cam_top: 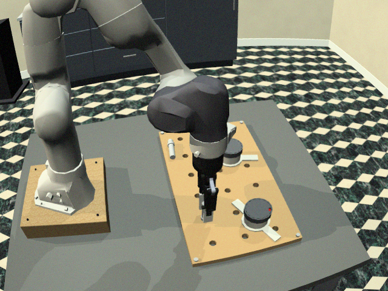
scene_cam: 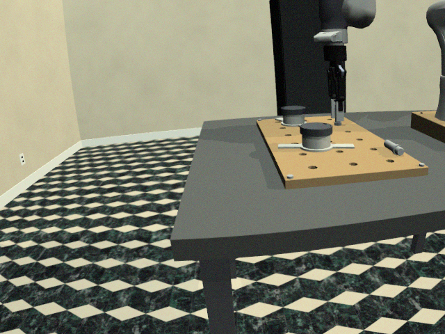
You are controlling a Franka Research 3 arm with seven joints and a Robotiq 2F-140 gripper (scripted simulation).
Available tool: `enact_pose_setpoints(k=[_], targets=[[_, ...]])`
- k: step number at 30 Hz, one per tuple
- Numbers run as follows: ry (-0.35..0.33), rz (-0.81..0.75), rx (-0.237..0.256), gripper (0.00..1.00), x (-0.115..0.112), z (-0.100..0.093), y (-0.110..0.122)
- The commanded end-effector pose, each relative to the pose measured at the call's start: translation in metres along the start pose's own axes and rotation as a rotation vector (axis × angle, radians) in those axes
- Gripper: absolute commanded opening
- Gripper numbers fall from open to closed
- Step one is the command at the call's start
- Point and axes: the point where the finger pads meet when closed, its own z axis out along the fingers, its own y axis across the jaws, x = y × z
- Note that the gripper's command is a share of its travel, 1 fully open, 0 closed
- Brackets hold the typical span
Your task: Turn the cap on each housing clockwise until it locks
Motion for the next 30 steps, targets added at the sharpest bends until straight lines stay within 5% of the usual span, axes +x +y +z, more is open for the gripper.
enact_pose_setpoints(k=[1,30], targets=[[0.005,-0.003,-0.001,0.36,0.002,-0.002,0.0],[0.005,-0.003,-0.001,0.36,0.002,-0.036,0.0]])
